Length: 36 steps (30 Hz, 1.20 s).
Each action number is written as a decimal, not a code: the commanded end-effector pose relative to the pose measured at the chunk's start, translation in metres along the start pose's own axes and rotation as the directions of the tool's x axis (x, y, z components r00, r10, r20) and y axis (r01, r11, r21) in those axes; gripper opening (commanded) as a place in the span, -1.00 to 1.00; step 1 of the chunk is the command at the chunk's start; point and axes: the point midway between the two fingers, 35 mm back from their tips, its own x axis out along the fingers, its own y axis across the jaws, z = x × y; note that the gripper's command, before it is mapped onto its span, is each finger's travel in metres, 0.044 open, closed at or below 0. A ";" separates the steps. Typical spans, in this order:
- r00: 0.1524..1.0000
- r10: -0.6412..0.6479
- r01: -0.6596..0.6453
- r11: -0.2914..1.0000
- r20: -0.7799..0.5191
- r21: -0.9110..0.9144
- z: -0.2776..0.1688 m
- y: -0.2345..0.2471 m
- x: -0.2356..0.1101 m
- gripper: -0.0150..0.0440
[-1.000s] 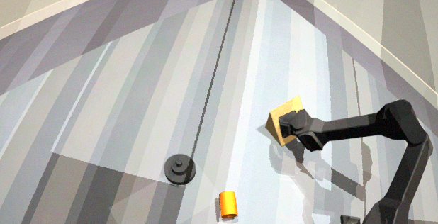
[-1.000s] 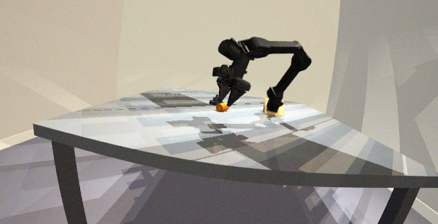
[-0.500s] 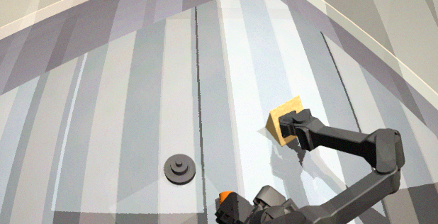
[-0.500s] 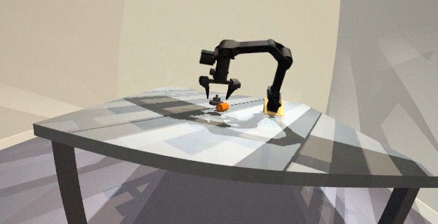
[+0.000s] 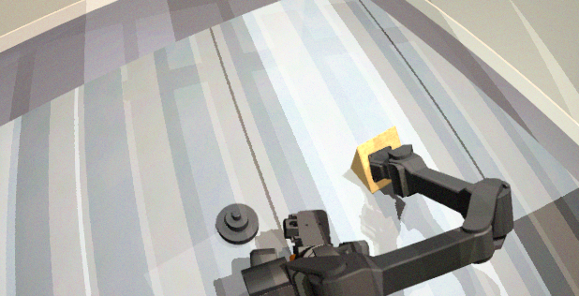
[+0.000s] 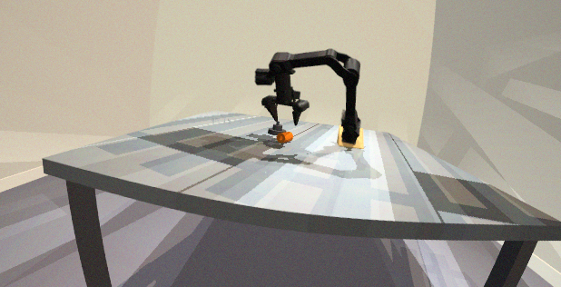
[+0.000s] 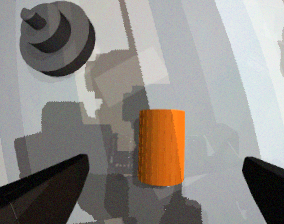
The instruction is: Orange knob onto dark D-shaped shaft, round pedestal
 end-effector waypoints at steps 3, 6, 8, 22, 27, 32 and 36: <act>1.000 -0.002 0.002 1.000 0.003 0.008 -0.007 0.000 0.019 1.00; 1.000 -0.002 0.002 1.000 0.003 0.008 -0.007 0.000 0.020 1.00; 1.000 -0.002 0.002 1.000 0.003 0.008 -0.008 0.000 0.023 1.00; 1.000 -0.002 0.002 1.000 0.002 0.008 -0.016 0.001 0.045 1.00; 1.000 -0.002 0.002 1.000 0.001 0.008 -0.019 0.000 0.052 1.00; 1.000 -0.003 0.003 1.000 0.001 0.008 -0.021 0.000 0.060 1.00; 1.000 -0.003 0.003 1.000 0.001 0.008 -0.022 0.000 0.062 0.91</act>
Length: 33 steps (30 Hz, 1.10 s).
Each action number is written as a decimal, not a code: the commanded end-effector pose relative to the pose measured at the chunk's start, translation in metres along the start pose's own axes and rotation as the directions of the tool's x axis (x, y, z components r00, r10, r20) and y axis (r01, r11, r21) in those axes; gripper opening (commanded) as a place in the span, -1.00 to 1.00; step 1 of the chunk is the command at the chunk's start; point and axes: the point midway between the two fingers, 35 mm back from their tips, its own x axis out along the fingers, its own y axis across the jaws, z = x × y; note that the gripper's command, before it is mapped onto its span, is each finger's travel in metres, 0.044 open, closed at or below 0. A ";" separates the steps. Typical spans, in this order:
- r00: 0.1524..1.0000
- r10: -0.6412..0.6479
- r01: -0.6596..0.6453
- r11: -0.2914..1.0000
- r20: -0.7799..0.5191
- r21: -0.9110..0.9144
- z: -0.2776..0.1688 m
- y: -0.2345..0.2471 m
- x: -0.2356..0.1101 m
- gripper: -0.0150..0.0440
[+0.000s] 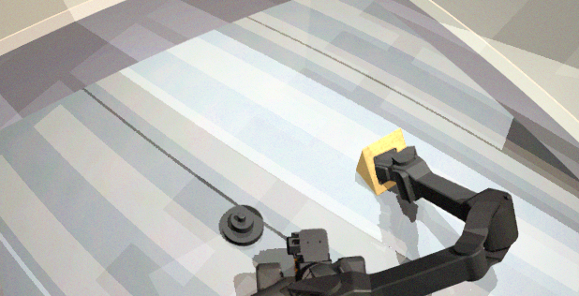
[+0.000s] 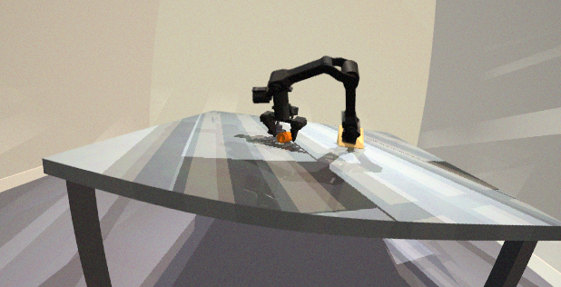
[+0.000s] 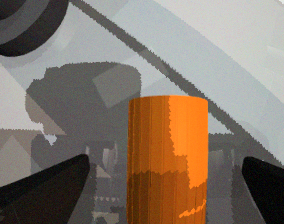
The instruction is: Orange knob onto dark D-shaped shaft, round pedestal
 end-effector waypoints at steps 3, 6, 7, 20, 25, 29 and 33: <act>1.000 -0.001 0.001 1.000 -0.004 0.006 0.000 0.000 0.002 0.64; 1.000 -0.001 0.001 1.000 -0.004 0.006 0.000 0.000 0.002 0.38; 1.000 -0.001 0.001 1.000 -0.004 0.006 0.000 0.000 0.002 0.32; 1.000 -0.001 0.001 1.000 -0.004 0.006 0.000 0.000 0.002 0.19; 1.000 -0.001 0.001 1.000 -0.004 0.006 0.000 0.000 0.002 0.12; 0.999 -0.001 0.001 1.000 -0.032 0.004 0.002 0.000 0.001 0.12; 0.995 0.000 0.001 1.000 -0.098 0.004 0.006 0.000 0.000 0.12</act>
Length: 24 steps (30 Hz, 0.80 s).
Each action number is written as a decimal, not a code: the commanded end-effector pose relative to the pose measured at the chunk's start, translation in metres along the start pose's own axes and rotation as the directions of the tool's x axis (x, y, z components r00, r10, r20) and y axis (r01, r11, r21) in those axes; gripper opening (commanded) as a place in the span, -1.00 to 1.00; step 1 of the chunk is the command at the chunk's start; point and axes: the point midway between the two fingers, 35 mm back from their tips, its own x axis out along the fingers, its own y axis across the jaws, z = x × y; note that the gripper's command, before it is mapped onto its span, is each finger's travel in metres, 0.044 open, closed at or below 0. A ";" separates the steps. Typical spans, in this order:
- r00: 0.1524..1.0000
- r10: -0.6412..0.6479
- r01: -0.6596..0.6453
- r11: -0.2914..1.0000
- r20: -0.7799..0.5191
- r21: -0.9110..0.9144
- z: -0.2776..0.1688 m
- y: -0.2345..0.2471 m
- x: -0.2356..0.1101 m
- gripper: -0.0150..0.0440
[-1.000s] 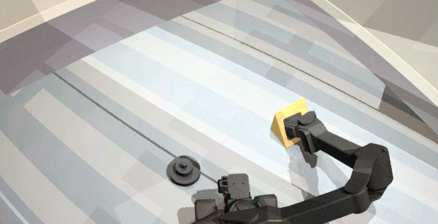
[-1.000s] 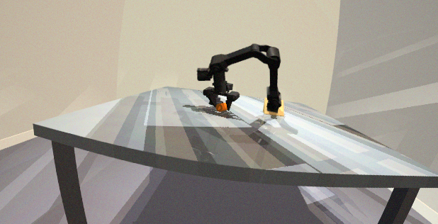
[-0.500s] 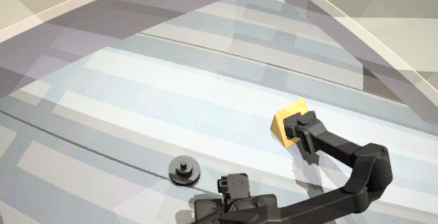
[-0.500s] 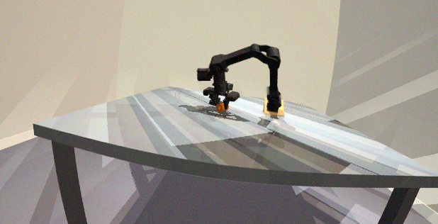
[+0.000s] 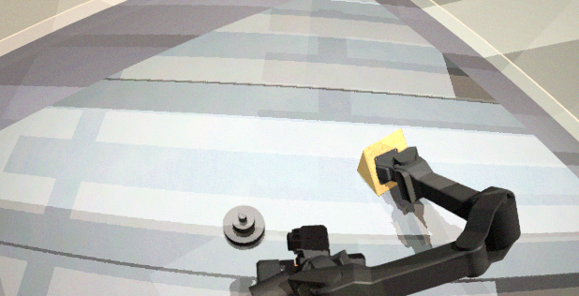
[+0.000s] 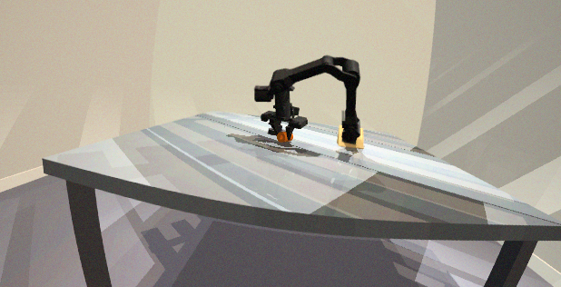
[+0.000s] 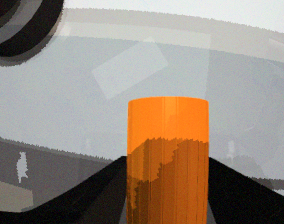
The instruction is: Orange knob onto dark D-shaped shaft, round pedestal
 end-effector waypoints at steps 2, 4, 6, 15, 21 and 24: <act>0.996 0.003 -0.003 1.000 -0.091 -0.004 0.005 0.000 -0.002 0.12; 0.992 0.003 -0.003 1.000 -0.128 -0.004 0.008 0.000 -0.003 0.12; 0.987 0.003 -0.003 1.000 -0.162 -0.004 0.010 0.000 -0.004 0.12; 0.950 0.002 -0.004 1.000 -0.313 -0.003 0.020 0.000 -0.005 0.12; 0.913 0.002 -0.004 1.000 -0.409 -0.003 0.027 0.000 -0.006 0.12; 0.890 0.002 -0.004 1.000 -0.456 -0.002 0.030 0.000 -0.006 0.12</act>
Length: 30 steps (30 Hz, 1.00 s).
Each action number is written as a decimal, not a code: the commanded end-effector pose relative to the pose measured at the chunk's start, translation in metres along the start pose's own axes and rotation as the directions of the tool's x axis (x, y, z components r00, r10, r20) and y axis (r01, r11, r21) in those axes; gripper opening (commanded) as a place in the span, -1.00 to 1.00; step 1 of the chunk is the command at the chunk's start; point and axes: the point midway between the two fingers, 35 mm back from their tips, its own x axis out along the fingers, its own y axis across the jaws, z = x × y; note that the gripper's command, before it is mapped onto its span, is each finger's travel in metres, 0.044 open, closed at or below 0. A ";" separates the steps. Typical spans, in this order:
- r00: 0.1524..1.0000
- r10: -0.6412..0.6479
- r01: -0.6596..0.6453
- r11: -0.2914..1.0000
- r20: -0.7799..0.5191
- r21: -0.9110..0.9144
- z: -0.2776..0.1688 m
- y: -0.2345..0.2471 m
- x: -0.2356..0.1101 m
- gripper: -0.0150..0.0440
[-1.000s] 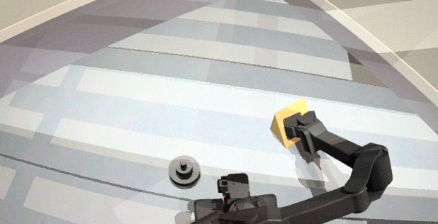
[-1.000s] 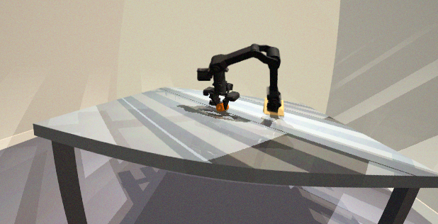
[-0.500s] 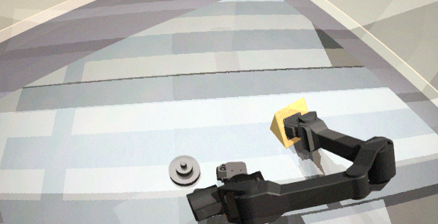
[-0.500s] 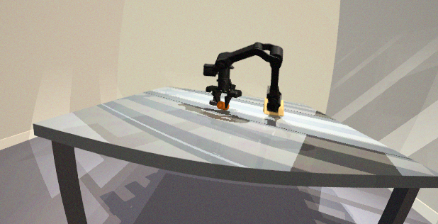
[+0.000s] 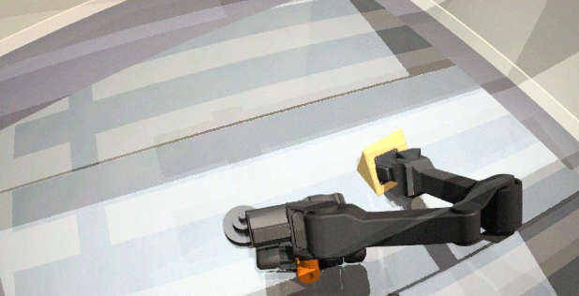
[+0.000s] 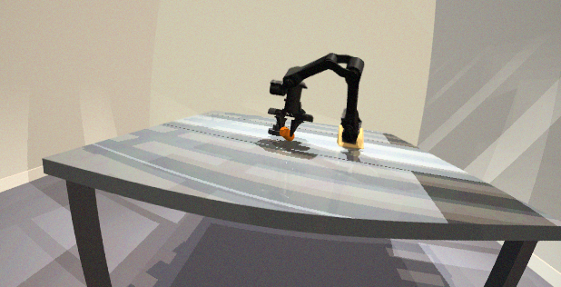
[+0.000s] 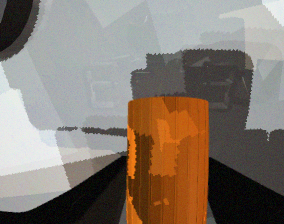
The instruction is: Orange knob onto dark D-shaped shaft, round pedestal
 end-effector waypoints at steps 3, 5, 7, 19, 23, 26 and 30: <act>0.995 0.001 -0.001 1.000 -0.100 -0.001 0.006 0.000 -0.002 0.12; 0.991 0.001 -0.002 1.000 -0.135 -0.001 0.008 0.000 -0.003 0.12; 0.986 0.002 -0.002 1.000 -0.169 0.000 0.011 0.000 -0.004 0.12; 0.930 0.002 -0.002 1.000 -0.368 0.000 0.024 0.000 -0.006 0.12; 0.902 0.002 -0.003 1.000 -0.432 0.000 0.028 0.000 -0.006 0.12; 0.878 0.003 -0.003 1.000 -0.478 0.000 0.032 0.000 -0.005 0.12; 0.842 0.002 -0.002 1.000 -0.539 0.000 0.037 0.000 -0.005 0.12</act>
